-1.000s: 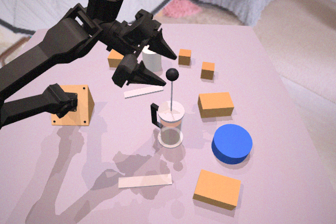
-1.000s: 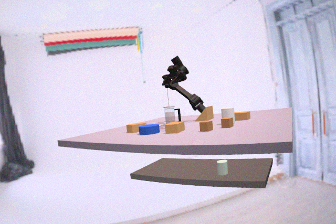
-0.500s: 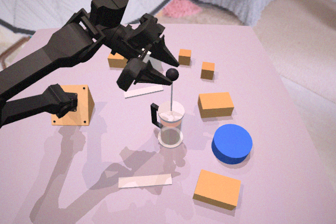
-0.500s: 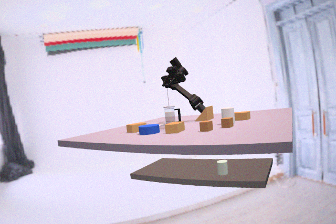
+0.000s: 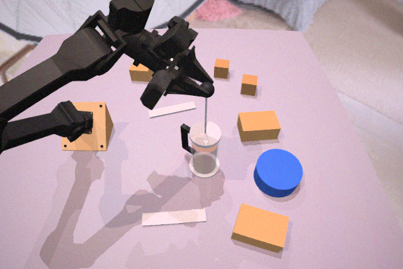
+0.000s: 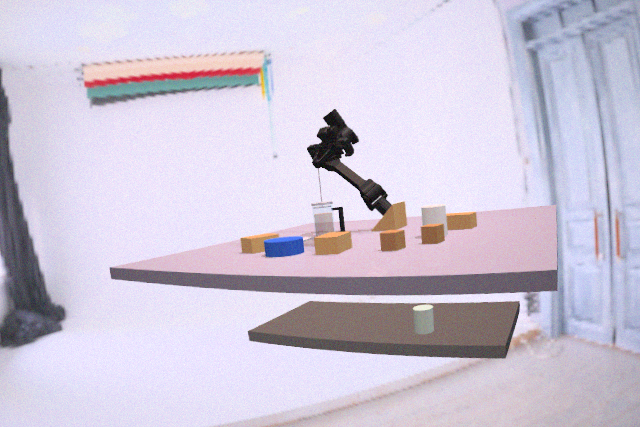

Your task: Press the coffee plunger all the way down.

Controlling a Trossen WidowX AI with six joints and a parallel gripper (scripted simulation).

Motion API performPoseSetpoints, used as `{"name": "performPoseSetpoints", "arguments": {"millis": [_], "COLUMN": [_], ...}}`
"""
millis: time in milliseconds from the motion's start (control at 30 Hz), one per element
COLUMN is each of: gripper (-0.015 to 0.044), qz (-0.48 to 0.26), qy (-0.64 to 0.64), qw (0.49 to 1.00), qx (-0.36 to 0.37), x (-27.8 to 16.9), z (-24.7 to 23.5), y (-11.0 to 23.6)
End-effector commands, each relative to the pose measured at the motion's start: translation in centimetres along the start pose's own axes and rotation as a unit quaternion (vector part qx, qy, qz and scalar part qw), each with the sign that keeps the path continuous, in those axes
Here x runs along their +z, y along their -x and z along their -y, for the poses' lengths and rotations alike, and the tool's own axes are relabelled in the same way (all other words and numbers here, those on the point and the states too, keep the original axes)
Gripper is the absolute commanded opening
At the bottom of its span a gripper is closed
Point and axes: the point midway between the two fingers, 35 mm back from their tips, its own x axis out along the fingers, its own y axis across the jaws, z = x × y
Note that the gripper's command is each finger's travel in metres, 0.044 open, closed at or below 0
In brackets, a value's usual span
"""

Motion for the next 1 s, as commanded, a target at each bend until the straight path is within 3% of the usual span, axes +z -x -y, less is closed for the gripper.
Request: {"name": "performPoseSetpoints", "arguments": {"millis": [0, 967], "gripper": [0.0119, 0.0119], "qz": [-0.001, -0.005], "qy": [0.004, 0.002], "qw": [1.000, 1.000], "qx": [-0.001, 0.002], "x": [-0.2, -3.9], "z": [-0.1, -0.6], "y": [-0.1, -3.0]}}
